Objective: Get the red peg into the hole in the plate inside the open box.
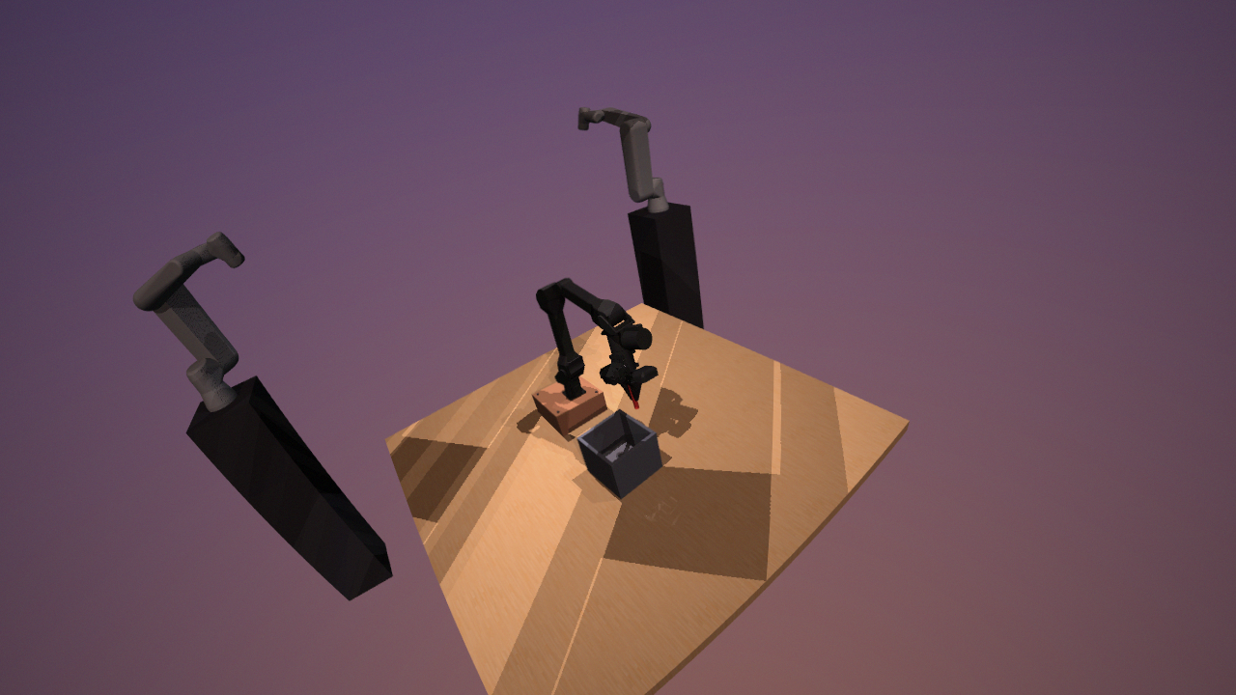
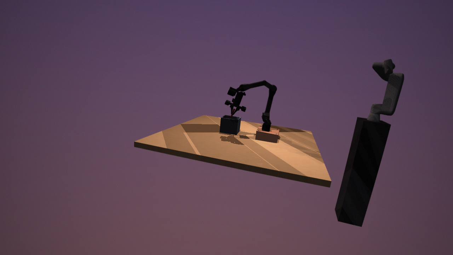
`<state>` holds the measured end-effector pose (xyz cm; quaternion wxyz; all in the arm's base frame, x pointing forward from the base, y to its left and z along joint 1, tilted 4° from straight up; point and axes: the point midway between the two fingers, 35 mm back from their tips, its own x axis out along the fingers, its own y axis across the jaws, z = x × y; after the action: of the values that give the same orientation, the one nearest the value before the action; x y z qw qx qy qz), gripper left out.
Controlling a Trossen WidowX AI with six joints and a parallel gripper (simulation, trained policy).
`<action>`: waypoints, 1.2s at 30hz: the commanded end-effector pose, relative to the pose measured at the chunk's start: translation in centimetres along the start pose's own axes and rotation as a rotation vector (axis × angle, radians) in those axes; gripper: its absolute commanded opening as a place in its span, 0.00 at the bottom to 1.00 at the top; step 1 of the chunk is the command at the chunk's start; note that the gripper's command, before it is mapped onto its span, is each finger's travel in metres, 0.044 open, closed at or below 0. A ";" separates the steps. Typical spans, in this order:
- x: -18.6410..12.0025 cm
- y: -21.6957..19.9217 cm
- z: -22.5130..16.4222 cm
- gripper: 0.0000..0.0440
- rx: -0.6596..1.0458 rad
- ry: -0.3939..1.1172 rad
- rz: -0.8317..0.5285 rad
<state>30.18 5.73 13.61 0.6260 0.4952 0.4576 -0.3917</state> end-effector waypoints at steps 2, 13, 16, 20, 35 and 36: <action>0.2 0.1 1.2 0.00 0.004 -0.011 -0.016; 1.3 0.1 4.0 0.00 0.013 -0.015 -0.069; 1.7 0.1 4.6 0.00 0.013 -0.013 -0.083; 2.3 0.1 5.5 0.00 0.013 -0.011 -0.101; 6.2 -0.5 7.5 0.00 0.024 0.022 -0.155; 6.5 -0.5 7.6 0.00 0.025 0.024 -0.156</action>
<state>32.84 -1.89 8.50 0.5851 0.4702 0.4934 -0.4394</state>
